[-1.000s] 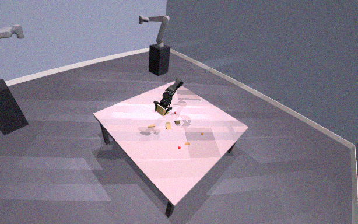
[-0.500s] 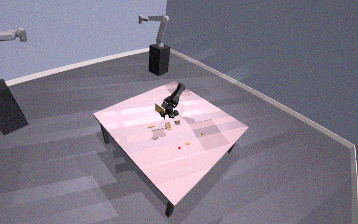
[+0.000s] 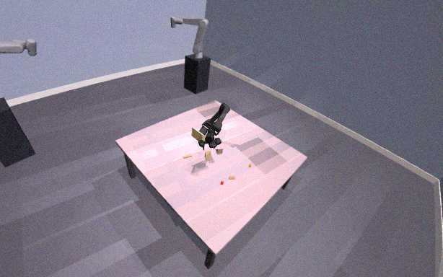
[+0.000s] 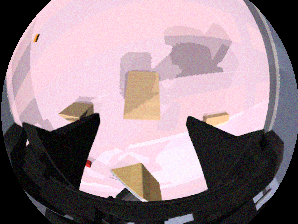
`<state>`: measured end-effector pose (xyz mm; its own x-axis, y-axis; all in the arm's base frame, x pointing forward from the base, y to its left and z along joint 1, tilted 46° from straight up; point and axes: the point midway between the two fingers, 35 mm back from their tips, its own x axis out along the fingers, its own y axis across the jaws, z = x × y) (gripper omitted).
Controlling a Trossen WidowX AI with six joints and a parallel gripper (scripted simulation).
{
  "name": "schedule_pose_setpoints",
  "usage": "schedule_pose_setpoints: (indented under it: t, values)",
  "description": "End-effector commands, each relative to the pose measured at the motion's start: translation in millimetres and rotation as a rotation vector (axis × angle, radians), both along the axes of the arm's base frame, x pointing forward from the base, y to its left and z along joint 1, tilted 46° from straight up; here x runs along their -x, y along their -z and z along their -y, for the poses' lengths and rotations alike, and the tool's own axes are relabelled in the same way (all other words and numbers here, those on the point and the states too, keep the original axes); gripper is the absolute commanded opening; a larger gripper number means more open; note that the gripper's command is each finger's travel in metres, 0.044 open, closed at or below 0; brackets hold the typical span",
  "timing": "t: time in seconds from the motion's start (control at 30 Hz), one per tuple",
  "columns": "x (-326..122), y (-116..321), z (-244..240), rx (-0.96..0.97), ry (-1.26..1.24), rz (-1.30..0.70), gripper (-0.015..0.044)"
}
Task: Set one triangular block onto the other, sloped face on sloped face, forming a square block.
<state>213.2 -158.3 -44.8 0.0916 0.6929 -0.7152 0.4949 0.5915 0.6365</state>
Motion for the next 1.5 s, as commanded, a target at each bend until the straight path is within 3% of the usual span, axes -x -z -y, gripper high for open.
schedule_pose_setpoints:
  t: [0.0, 1.47]
  values:
    - [1, 7, -8, -0.016, 0.003, -0.012, 0.044]
    - [-10, 58, -57, -0.021, 0.003, -0.01, 0.044]
